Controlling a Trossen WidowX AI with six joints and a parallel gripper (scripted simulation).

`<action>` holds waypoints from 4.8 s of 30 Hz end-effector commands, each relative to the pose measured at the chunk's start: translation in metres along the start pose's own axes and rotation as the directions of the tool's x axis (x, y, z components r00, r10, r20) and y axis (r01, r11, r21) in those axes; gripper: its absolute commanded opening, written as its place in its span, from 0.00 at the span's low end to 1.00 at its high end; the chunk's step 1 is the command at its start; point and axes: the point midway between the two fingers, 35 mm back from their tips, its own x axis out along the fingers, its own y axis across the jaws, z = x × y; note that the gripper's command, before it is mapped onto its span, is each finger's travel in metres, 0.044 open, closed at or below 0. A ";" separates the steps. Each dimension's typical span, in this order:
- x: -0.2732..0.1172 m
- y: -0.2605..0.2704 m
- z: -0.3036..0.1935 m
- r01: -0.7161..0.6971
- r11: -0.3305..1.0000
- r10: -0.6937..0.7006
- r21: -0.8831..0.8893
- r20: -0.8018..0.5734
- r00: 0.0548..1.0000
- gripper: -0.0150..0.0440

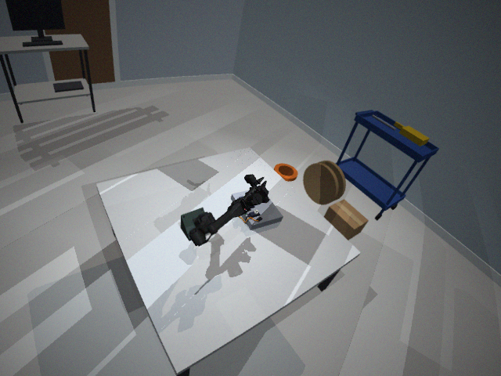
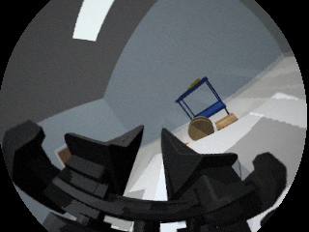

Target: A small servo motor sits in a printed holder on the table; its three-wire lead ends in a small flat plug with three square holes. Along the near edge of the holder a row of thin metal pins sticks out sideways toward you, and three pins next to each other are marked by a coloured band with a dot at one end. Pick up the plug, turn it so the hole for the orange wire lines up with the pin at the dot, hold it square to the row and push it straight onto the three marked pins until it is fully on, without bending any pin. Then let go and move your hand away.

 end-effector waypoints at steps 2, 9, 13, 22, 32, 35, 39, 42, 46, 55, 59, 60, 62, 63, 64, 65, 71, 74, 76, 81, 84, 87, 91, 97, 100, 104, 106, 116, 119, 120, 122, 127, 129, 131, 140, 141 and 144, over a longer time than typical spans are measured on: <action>-0.004 -0.036 0.008 0.160 0.984 -0.155 -0.080 0.064 0.986 0.45; -0.018 -0.081 0.021 0.369 0.915 -0.347 -0.163 0.149 0.926 0.45; -0.017 -0.092 0.019 0.409 0.896 -0.391 -0.172 0.133 0.911 0.45; 0.004 -0.123 -0.012 0.499 0.844 -0.524 -0.195 -0.104 0.845 0.45; 0.016 -0.154 -0.052 0.569 0.769 -0.639 -0.290 -0.363 0.678 0.45; 0.016 -0.162 -0.063 0.578 0.747 -0.664 -0.330 -0.430 0.612 0.45; 0.016 -0.172 -0.078 0.579 0.717 -0.691 -0.389 -0.508 0.514 0.45; 0.014 -0.178 -0.089 0.570 0.696 -0.707 -0.437 -0.558 0.435 0.45; 0.010 -0.186 -0.101 0.547 0.670 -0.722 -0.502 -0.611 0.324 0.45; -0.001 -0.200 -0.124 0.442 0.622 -0.740 -0.646 -0.670 0.062 0.45; -0.006 -0.205 -0.131 0.373 0.607 -0.741 -0.702 -0.669 -0.053 0.45; -0.007 -0.206 -0.132 0.354 0.604 -0.741 -0.714 -0.667 -0.081 0.45; -0.010 -0.208 -0.135 0.313 0.598 -0.741 -0.738 -0.658 -0.136 0.45; -0.011 -0.209 -0.136 0.291 0.595 -0.740 -0.749 -0.652 -0.163 0.45; -0.012 -0.210 -0.137 0.269 0.593 -0.740 -0.759 -0.645 -0.190 0.45; -0.013 -0.212 -0.138 0.246 0.591 -0.739 -0.768 -0.638 -0.216 0.45; -0.015 -0.213 -0.139 0.211 0.588 -0.739 -0.781 -0.625 -0.254 0.45; -0.015 -0.214 -0.140 0.211 0.588 -0.739 -0.781 -0.625 -0.254 0.45; -0.016 -0.217 -0.143 0.211 0.588 -0.738 -0.781 -0.625 -0.254 0.45; -0.022 -0.232 -0.154 0.211 0.587 -0.739 -0.782 -0.624 -0.254 0.45; -0.022 -0.232 -0.154 0.211 0.587 -0.739 -0.782 -0.624 -0.254 0.45; -0.022 -0.233 -0.156 0.211 0.587 -0.739 -0.782 -0.624 -0.254 0.45; -0.023 -0.237 -0.159 0.211 0.587 -0.739 -0.782 -0.624 -0.254 0.45; -0.025 -0.243 -0.164 0.211 0.587 -0.740 -0.782 -0.623 -0.254 0.45; -0.025 -0.243 -0.164 0.211 0.587 -0.740 -0.782 -0.623 -0.254 0.32; -0.025 -0.243 -0.164 0.211 0.587 -0.740 -0.782 -0.623 -0.254 0.27; -0.025 -0.242 -0.163 0.211 0.587 -0.739 -0.782 -0.623 -0.254 0.25; -0.013 -0.210 -0.136 0.211 0.589 -0.738 -0.780 -0.625 -0.254 0.25; -0.011 -0.200 -0.128 0.211 0.588 -0.738 -0.781 -0.625 -0.254 0.25; -0.010 -0.199 -0.127 0.211 0.588 -0.738 -0.781 -0.625 -0.254 0.25; -0.010 -0.199 -0.128 0.212 0.588 -0.738 -0.780 -0.625 -0.254 0.25; -0.012 -0.185 -0.139 0.241 0.583 -0.735 -0.776 -0.630 -0.251 0.25; -0.014 -0.177 -0.146 0.258 0.579 -0.733 -0.773 -0.633 -0.249 0.25; -0.017 -0.169 -0.153 0.275 0.575 -0.732 -0.770 -0.635 -0.248 0.25; -0.032 -0.135 -0.183 0.352 0.548 -0.727 -0.758 -0.641 -0.247 0.25; -0.034 -0.132 -0.187 0.360 0.545 -0.727 -0.757 -0.641 -0.247 0.25; -0.041 -0.121 -0.196 0.385 0.533 -0.727 -0.754 -0.641 -0.248 0.25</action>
